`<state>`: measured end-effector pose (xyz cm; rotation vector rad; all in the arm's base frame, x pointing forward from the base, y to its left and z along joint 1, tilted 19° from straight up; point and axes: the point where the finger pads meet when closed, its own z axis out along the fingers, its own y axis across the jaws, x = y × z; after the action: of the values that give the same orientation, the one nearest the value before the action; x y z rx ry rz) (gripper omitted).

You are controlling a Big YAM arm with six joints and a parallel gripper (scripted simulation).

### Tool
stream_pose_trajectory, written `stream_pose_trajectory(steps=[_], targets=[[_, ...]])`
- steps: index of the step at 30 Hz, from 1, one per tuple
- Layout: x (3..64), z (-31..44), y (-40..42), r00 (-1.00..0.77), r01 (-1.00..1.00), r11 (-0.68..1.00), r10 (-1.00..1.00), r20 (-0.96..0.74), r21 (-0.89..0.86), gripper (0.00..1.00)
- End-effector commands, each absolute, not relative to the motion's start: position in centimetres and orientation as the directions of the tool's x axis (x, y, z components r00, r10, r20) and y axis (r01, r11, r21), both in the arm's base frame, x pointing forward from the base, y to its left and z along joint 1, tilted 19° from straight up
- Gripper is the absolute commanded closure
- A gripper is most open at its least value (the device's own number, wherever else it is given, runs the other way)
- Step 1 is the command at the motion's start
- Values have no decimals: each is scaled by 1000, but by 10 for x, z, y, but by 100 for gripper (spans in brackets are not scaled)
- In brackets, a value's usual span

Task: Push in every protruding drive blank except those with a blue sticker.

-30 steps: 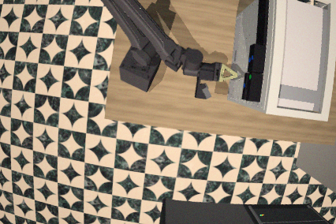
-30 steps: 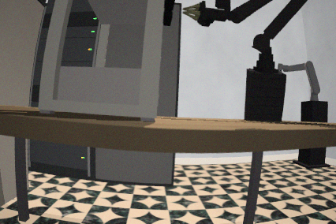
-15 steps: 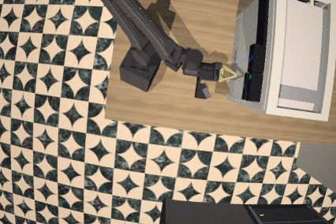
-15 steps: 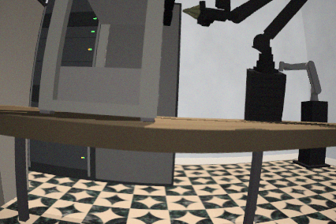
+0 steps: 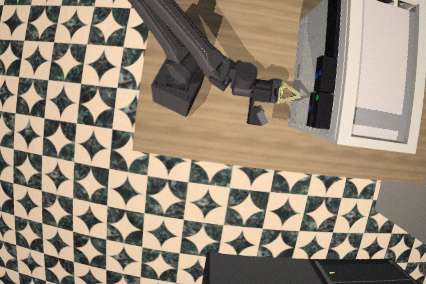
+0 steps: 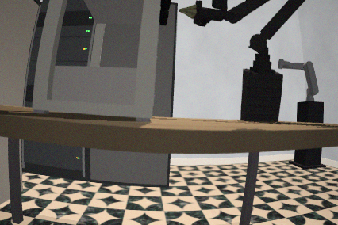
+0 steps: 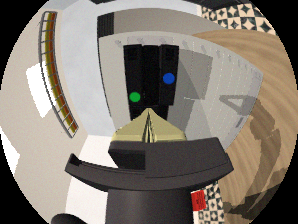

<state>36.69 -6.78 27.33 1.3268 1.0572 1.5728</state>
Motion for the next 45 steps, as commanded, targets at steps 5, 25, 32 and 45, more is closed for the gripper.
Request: stream_pose_trajectory(steps=[5,25,32,45], targets=[[361,284,-82,-122,-75,-332,939,322,940,100],[408,318,-106,-150,-116,-290,950,272,950,100],[405,297,-106,-123,-93,-304,948,292,948,100],[413,307,-111,-127,-100,-303,949,290,948,100]])
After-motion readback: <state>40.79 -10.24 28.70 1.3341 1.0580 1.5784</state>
